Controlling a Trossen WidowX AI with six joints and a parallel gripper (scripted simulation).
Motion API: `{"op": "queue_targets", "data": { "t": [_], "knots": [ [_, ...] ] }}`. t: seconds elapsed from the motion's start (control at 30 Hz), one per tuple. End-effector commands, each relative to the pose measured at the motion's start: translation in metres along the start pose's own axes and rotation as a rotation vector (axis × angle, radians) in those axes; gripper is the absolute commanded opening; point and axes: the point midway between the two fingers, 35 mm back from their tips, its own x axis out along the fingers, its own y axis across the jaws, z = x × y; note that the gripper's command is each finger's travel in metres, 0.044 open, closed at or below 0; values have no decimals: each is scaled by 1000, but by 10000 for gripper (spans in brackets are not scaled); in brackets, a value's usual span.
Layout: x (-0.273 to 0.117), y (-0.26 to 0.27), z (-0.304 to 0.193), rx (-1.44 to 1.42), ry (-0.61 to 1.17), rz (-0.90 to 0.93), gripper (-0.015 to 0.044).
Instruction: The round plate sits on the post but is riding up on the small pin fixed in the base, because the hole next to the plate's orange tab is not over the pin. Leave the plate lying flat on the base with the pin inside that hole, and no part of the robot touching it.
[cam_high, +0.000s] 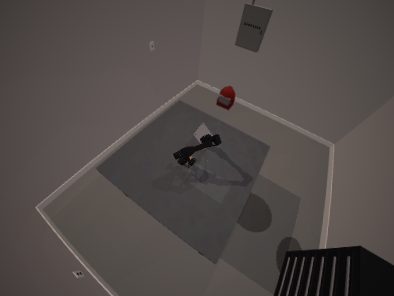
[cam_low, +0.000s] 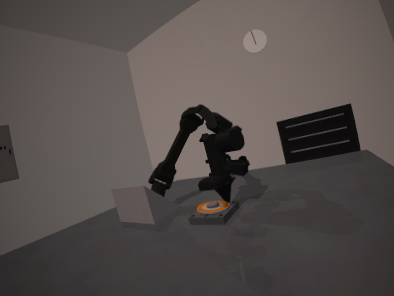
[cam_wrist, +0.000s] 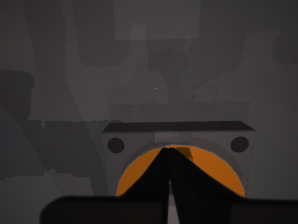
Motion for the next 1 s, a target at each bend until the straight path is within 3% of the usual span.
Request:
{"op": "queue_targets", "data": {
  "t": [0.0,0.97],
  "knots": [
    [1,-7,-1,3,5,-6,0],
    [-1,-35,-7,3,5,-8,0]
  ]
}}
